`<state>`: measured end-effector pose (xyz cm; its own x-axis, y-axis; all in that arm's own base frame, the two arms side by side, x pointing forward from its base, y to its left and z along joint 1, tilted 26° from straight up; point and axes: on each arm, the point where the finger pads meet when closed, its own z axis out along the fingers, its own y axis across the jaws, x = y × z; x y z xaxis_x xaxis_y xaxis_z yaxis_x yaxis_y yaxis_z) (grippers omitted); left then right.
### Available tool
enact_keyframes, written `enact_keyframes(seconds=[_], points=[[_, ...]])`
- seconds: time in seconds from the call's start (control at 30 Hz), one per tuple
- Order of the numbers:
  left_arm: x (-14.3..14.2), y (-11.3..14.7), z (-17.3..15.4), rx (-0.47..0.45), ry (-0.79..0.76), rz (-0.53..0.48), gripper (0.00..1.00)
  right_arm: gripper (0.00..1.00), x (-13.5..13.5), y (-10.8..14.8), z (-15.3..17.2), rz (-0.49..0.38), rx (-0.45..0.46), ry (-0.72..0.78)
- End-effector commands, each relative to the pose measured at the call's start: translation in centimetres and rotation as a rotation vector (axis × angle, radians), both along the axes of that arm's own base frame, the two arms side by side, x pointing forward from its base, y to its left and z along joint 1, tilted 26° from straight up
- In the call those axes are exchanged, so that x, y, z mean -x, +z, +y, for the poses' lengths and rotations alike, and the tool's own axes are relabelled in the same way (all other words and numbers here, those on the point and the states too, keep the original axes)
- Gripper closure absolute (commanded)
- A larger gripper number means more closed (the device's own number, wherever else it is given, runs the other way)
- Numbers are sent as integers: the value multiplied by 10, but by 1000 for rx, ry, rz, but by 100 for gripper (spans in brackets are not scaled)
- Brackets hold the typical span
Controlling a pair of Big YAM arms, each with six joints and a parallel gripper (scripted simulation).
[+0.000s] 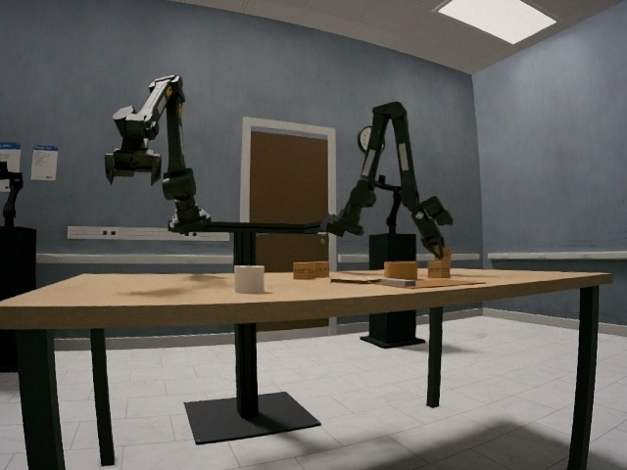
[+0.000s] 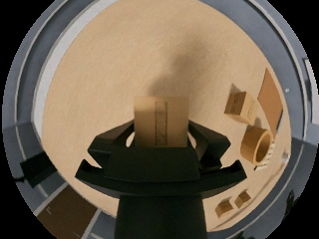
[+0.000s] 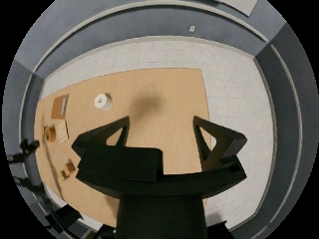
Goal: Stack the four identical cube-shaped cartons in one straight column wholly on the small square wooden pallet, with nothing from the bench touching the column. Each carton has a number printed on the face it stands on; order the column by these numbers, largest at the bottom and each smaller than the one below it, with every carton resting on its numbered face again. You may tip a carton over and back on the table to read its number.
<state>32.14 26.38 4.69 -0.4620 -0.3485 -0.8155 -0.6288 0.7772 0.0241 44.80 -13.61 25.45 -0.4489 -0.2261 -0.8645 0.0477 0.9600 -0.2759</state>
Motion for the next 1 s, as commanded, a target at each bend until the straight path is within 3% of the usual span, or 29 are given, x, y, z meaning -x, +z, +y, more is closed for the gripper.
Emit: enact_keyframes(seconds=[0.0,0.97], points=[[0,5,3,-6,16,-23,50,0,-5,13,-2,-20,16,2],[-17,-29,12,2,12,-29,50,0,-5,13,-2,-20,16,2]])
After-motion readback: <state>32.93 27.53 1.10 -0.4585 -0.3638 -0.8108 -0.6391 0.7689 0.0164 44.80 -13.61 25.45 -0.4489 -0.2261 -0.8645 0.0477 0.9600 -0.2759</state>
